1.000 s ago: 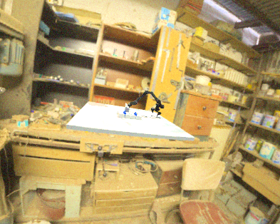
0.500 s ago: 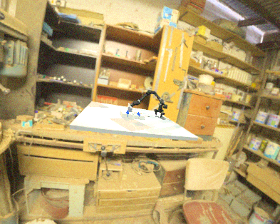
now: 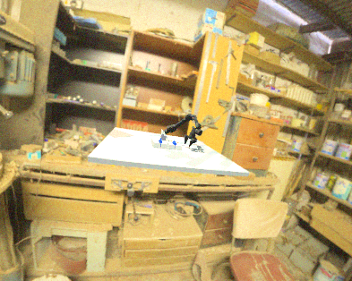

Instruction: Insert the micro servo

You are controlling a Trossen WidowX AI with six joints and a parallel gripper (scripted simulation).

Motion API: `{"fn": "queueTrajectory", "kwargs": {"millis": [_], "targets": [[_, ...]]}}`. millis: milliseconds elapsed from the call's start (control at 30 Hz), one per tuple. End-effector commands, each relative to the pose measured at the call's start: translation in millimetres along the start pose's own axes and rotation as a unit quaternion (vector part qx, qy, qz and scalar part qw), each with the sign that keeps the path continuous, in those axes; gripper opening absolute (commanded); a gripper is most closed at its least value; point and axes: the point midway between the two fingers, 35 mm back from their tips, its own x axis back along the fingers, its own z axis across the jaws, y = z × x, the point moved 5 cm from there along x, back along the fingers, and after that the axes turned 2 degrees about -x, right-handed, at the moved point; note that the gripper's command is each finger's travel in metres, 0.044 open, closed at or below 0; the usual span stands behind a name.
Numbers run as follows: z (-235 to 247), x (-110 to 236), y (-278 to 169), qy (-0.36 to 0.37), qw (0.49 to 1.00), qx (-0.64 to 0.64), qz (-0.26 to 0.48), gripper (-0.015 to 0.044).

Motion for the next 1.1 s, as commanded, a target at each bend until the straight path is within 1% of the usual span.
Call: {"fn": "queueTrajectory", "kwargs": {"millis": [0,133,267,400,533,667,800,1067], "targets": [[5,0,-54,0.020,0.999,-0.036,0.010,0.0440],[20,7,-115,0.035,0.996,-0.079,0.009,0.0440],[47,15,-168,0.044,0.992,-0.122,-0.007,0.0440],[82,22,-209,0.044,0.985,-0.164,-0.037,0.0440],[121,28,-239,0.031,0.976,-0.202,-0.077,0.0440],[155,31,-256,0.009,0.966,-0.230,-0.116,0.0440],[157,30,-256,0.008,0.966,-0.232,-0.118,0.0440],[156,6,-250,0.008,0.966,-0.231,-0.118,0.0440]]}}
